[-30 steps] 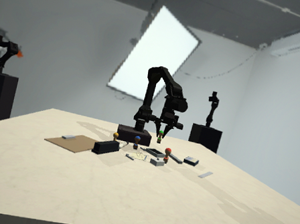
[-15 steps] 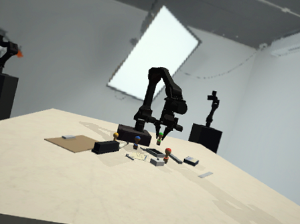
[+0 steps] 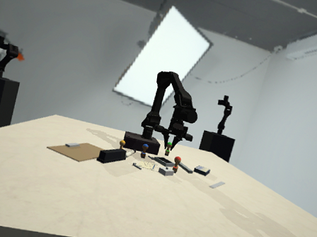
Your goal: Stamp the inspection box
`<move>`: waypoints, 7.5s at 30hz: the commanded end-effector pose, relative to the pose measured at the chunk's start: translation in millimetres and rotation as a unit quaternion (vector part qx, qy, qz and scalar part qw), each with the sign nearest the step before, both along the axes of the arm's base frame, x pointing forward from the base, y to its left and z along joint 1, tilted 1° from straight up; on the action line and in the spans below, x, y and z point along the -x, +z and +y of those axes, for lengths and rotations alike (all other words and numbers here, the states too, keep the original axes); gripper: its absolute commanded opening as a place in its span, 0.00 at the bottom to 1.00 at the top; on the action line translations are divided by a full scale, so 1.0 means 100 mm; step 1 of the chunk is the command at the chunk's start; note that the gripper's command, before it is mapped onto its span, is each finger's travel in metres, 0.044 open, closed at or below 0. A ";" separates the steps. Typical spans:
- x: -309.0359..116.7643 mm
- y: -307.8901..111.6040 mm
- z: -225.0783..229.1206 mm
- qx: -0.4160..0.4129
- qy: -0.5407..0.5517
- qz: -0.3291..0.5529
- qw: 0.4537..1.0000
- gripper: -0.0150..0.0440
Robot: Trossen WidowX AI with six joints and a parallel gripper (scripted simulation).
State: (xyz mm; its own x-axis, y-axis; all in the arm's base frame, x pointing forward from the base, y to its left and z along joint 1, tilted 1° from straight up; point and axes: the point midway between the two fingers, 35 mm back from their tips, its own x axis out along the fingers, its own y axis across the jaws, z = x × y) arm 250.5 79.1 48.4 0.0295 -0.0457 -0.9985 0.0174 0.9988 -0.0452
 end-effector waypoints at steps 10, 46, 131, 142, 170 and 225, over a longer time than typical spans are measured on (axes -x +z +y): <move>0.00 -0.09 -0.01 0.003 -0.002 0.000 1.000 0.25; 0.00 -0.28 -0.01 0.005 0.001 -0.001 1.000 0.25; 0.00 0.01 -0.01 0.004 0.001 -0.001 1.000 0.25; 0.01 0.19 -0.01 0.004 0.001 -0.001 1.000 0.25; -0.75 0.30 -0.95 0.014 0.171 -0.004 0.985 0.25; -0.78 -0.04 -0.97 0.015 0.173 -0.005 0.985 0.25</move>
